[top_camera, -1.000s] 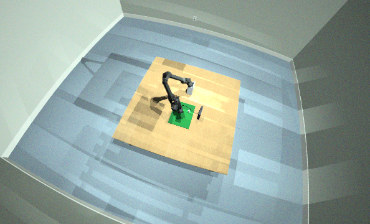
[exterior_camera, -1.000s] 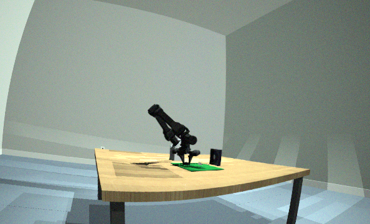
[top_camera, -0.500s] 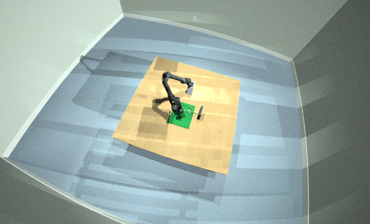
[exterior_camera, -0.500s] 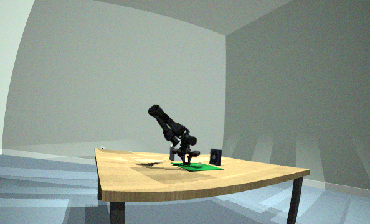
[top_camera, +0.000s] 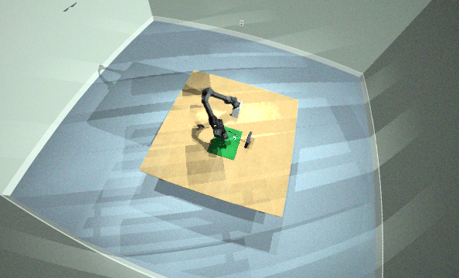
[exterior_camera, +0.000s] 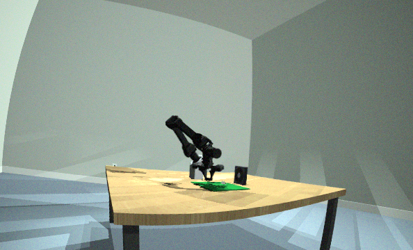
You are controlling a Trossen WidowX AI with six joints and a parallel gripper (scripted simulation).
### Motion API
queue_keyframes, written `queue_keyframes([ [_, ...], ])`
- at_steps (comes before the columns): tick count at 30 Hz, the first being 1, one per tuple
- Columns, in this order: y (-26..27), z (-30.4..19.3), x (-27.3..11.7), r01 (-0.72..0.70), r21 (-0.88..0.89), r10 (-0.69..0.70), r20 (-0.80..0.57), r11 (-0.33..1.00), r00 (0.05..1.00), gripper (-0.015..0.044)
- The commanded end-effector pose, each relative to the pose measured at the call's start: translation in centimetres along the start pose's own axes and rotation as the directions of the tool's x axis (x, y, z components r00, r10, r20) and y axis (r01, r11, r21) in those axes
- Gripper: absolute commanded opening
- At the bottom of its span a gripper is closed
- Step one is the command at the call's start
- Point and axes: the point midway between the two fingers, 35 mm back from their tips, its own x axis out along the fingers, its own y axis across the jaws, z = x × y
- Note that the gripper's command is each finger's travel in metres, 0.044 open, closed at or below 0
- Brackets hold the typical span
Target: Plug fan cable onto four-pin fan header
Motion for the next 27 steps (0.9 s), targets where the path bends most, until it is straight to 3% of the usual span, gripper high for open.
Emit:
queue_keyframes([
  [1,0.3,0.0,-1.5,-0.013,0.011,0.013,0.002,1.0,1.0,0.0],
  [19,-0.1,-1.5,-6.2,-0.009,-0.001,0.009,0.004,1.0,1.0,0.0],
  [27,-0.1,-1.8,-6.1,0.005,-0.249,0.005,0.042,0.968,0.999,0.0],
])
